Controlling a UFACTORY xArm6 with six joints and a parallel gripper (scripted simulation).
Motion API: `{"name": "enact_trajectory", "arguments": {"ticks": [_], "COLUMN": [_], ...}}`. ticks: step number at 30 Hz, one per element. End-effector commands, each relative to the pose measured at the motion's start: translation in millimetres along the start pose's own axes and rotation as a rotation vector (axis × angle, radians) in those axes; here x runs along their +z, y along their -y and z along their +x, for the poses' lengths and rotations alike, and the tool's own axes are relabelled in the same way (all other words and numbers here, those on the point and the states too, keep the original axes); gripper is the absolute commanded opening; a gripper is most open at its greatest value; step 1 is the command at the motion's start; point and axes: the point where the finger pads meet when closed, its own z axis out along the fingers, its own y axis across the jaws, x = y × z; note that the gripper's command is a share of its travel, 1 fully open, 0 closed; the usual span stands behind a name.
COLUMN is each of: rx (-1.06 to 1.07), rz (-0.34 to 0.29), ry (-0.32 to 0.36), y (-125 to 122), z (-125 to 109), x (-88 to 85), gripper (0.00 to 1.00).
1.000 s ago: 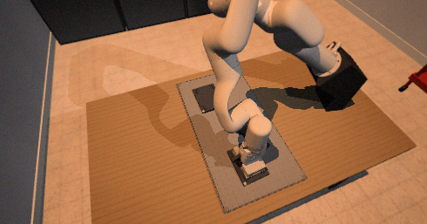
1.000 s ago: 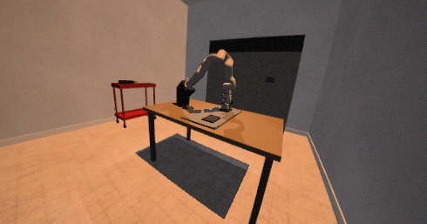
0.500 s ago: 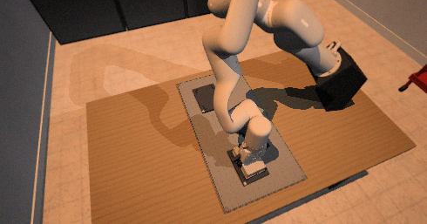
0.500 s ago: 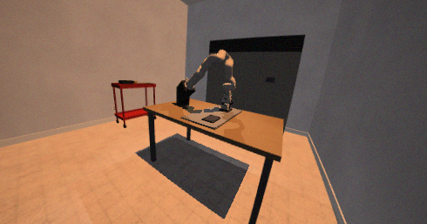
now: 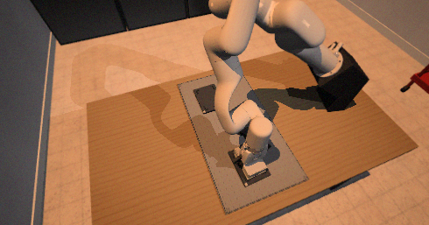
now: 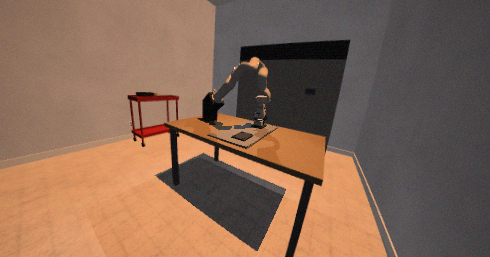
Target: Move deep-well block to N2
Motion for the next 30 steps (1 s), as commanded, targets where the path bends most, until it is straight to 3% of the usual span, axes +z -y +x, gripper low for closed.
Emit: {"name": "enact_trajectory", "arguments": {"ticks": [1,30], "rx": [0.0,0.0], "rz": [0.002,0.002], "ry": [0.002,0.002], "y": [0.8,0.8], "z": [-0.5,-0.5], "x": [0.0,4.3], "gripper": [0.0,0.0]}}
